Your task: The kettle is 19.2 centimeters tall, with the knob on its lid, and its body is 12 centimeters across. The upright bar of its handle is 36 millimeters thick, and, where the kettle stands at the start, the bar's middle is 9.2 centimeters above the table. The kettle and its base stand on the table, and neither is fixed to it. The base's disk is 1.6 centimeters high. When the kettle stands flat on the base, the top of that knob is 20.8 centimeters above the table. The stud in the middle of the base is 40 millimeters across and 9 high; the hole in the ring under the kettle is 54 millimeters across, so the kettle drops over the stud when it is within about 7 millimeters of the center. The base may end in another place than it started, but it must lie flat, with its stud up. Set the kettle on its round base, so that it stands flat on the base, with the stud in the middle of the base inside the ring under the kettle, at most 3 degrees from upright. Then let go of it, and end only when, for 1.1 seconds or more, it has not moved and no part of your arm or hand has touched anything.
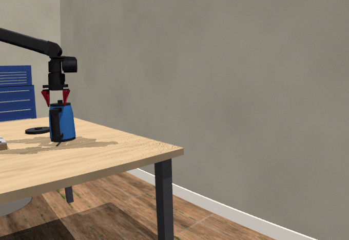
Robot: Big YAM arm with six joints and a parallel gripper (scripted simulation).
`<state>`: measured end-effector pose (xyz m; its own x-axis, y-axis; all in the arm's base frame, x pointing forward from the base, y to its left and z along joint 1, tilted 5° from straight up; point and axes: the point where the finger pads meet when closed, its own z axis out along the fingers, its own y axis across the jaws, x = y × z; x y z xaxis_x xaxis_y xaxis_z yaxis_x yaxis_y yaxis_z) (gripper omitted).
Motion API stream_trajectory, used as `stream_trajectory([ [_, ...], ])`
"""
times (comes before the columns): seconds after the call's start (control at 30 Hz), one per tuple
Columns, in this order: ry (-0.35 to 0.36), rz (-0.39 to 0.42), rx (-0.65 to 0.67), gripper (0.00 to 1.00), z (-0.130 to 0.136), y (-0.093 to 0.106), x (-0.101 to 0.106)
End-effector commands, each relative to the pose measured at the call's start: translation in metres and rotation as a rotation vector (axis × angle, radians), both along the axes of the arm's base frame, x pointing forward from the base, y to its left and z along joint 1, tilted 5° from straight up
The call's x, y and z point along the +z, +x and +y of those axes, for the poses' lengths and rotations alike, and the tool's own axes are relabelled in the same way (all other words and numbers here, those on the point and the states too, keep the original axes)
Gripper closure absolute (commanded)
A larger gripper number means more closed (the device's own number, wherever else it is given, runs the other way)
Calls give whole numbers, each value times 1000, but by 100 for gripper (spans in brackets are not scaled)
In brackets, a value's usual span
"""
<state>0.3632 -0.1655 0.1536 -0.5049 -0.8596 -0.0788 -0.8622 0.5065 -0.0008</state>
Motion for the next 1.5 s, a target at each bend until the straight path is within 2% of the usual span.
stream_trajectory([
  [0.0, -31, -70, -3, 26, -7, 19, 28],
  [1.47, -23, -54, -4, 26, -7, 20, 22],
])
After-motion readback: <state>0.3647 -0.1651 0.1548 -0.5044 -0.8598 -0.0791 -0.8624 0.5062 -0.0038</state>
